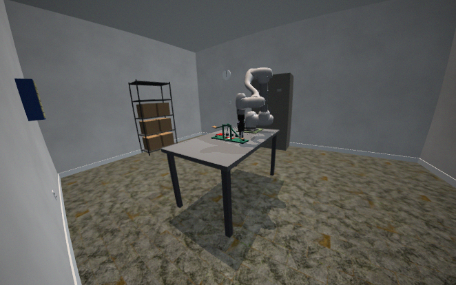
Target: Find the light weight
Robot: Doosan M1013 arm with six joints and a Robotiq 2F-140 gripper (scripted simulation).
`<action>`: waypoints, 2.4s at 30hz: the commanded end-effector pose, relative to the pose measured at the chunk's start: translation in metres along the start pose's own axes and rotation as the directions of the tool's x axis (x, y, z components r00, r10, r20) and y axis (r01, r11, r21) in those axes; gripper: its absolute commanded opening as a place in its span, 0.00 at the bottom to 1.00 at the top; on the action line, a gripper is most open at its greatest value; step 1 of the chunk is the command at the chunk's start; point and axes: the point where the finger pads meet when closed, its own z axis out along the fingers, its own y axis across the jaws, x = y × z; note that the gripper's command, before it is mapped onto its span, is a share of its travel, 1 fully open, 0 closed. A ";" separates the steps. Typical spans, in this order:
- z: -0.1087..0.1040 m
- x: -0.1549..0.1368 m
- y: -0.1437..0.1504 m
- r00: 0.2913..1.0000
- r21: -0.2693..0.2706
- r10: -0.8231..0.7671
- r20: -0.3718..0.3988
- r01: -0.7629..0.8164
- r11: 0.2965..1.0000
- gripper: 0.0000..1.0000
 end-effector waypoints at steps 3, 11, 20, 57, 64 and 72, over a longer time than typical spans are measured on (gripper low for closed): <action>0.000 0.000 0.000 1.000 0.000 0.000 0.000 0.000 1.000 0.24; 0.000 0.000 0.000 1.000 0.000 0.000 0.000 0.000 1.000 0.24; 0.000 0.000 0.000 1.000 0.000 0.000 0.000 0.000 1.000 0.24; -0.007 0.000 0.000 1.000 0.000 0.000 0.000 0.000 1.000 0.35; -0.033 0.000 0.000 1.000 0.000 0.000 0.000 0.000 1.000 0.35; -0.075 0.000 0.000 1.000 0.000 0.000 0.000 0.000 1.000 0.35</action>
